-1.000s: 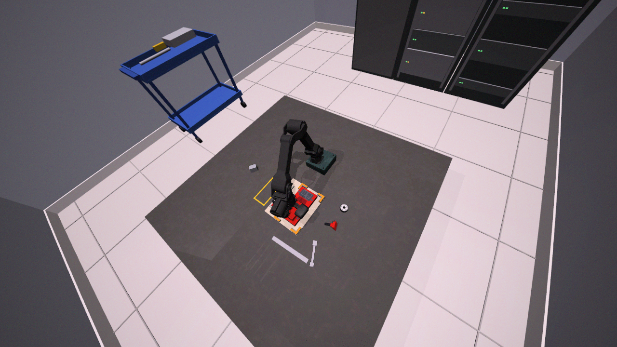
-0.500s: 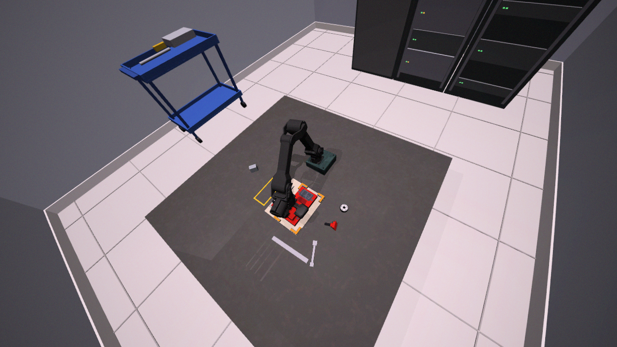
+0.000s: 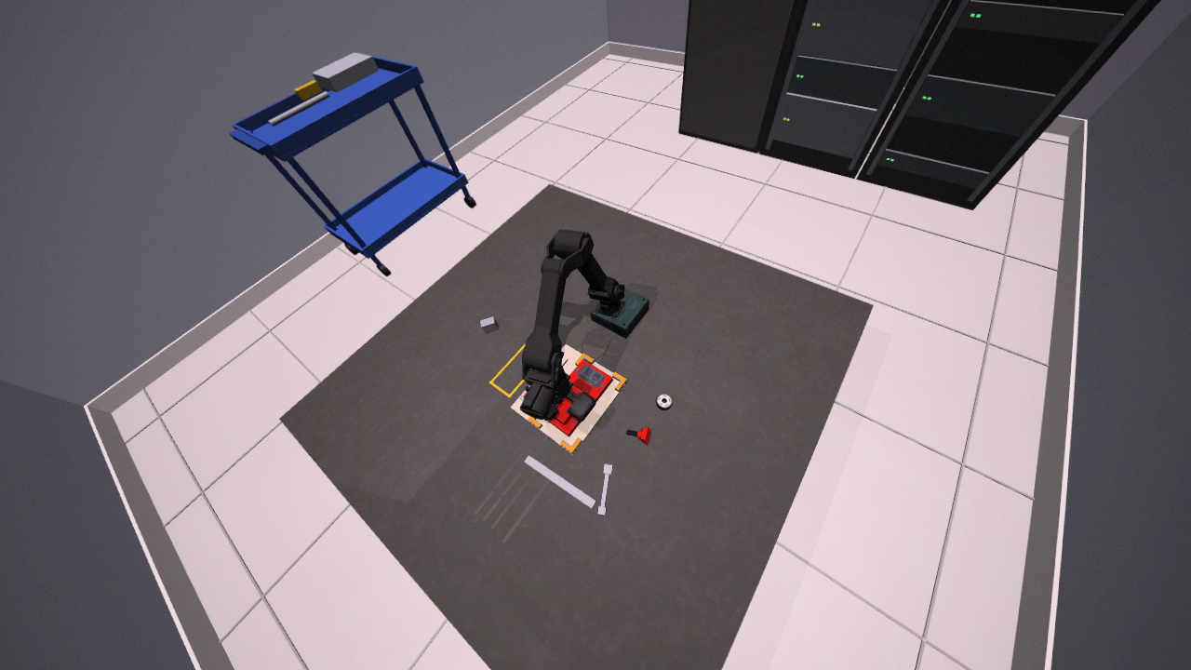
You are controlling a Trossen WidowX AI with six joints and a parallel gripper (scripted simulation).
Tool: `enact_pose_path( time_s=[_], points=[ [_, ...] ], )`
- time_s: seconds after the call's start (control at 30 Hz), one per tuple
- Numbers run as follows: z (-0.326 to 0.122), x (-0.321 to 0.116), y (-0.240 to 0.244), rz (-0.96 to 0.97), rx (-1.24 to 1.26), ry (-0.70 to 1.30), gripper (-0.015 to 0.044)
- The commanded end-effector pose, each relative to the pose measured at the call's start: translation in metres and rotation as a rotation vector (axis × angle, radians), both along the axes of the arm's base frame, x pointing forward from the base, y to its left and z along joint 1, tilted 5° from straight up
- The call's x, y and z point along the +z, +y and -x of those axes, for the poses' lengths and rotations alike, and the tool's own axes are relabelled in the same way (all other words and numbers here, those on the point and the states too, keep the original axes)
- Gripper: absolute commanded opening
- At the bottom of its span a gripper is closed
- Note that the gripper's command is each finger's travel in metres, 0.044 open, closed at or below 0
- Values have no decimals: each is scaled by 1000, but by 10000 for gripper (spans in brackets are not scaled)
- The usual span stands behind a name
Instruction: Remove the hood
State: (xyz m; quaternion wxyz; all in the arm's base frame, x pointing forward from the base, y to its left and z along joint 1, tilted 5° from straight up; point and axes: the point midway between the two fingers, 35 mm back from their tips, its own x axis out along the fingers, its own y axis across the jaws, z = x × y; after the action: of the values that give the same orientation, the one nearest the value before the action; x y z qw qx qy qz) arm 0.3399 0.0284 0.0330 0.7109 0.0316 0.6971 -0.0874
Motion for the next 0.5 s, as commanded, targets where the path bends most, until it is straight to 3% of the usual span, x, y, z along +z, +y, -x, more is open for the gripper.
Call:
enact_pose_path(
  time_s=[0.0,0.47],
  points=[
    [-1,6,1,-2,-2,-12,0],
    [-1,16,1,-2,-2,-11,0]
  ],
)
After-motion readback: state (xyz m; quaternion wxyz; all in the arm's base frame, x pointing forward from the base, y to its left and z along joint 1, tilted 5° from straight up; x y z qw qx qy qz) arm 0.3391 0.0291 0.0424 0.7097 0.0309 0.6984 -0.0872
